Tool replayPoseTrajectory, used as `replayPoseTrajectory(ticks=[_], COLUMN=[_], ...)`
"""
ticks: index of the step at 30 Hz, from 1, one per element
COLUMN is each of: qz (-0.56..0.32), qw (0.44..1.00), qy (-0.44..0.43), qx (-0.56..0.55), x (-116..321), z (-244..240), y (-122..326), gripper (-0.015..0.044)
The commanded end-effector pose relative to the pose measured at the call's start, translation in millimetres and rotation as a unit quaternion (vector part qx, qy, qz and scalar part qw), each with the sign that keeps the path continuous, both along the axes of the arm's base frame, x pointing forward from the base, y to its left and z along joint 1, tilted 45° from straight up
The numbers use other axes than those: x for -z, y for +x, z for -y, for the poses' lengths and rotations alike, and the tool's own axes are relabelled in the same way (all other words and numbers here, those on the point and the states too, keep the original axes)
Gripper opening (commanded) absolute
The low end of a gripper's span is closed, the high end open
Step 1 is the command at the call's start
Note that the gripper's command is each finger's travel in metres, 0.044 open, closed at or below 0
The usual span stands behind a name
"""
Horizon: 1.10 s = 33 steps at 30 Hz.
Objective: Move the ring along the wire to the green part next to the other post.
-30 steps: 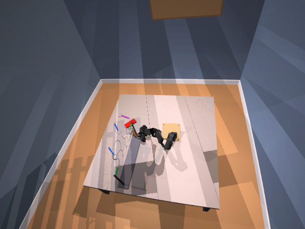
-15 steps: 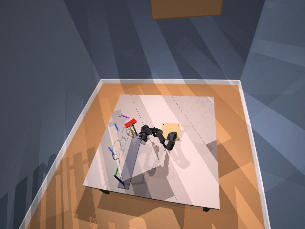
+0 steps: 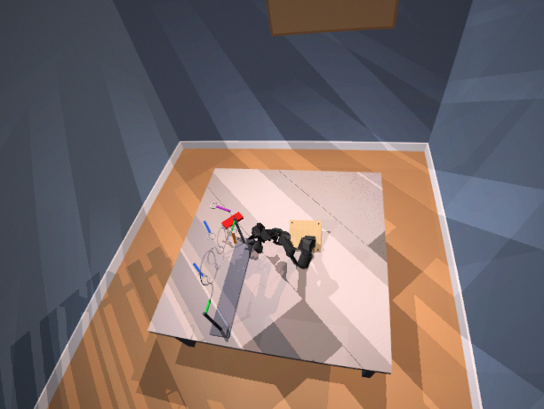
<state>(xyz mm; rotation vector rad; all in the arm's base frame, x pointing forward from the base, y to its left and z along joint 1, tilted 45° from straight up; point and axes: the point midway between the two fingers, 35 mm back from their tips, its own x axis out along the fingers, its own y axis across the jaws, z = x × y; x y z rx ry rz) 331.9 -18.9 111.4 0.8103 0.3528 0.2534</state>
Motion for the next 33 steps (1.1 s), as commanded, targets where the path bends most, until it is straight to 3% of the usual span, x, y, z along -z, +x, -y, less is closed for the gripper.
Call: replayPoseTrajectory(ticks=[1,5,16,33], qz=[0.0,0.0,-0.001,-0.001], qw=[1.0,1.0,1.0,1.0], qy=[-0.001,-0.001,0.0,0.0], qx=[-0.002,-0.002,0.0,0.0], x=[0,0,-10,-10], z=[0,0,18,18], y=[-1,-1,-46,-46], gripper=[0.016,0.016,0.044,0.044])
